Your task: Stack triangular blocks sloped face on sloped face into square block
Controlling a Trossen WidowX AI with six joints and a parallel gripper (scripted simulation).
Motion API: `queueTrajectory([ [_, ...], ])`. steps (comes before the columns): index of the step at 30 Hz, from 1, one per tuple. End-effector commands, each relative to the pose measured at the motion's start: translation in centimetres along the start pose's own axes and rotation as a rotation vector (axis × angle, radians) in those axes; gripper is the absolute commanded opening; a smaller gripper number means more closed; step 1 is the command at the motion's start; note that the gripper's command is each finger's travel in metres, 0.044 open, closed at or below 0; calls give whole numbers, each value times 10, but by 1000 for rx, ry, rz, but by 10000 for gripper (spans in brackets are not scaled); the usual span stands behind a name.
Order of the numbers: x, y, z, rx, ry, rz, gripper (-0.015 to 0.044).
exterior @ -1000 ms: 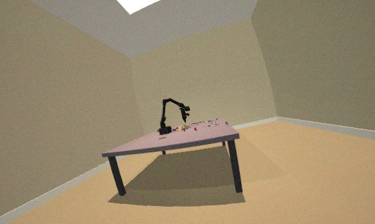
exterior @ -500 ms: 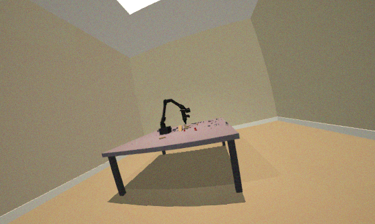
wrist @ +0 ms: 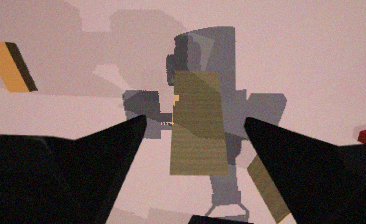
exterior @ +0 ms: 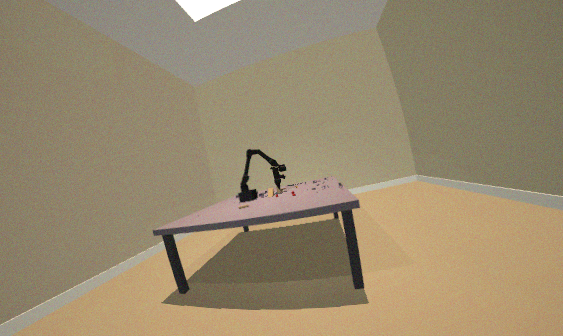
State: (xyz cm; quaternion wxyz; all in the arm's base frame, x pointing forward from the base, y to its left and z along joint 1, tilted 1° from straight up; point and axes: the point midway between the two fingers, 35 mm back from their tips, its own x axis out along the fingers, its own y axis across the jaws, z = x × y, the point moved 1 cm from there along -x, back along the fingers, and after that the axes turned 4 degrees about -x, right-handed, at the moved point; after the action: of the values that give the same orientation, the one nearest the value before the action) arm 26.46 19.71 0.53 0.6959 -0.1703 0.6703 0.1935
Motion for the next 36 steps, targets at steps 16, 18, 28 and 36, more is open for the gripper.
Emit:
queueTrajectory([
  [16,30,-2,-7,-1,7,4,440],
  [18,30,-2,-7,-1,7,4,414],
  [28,30,-2,-7,-1,7,4,190],
  [36,30,-2,-7,-1,7,4,78],
])
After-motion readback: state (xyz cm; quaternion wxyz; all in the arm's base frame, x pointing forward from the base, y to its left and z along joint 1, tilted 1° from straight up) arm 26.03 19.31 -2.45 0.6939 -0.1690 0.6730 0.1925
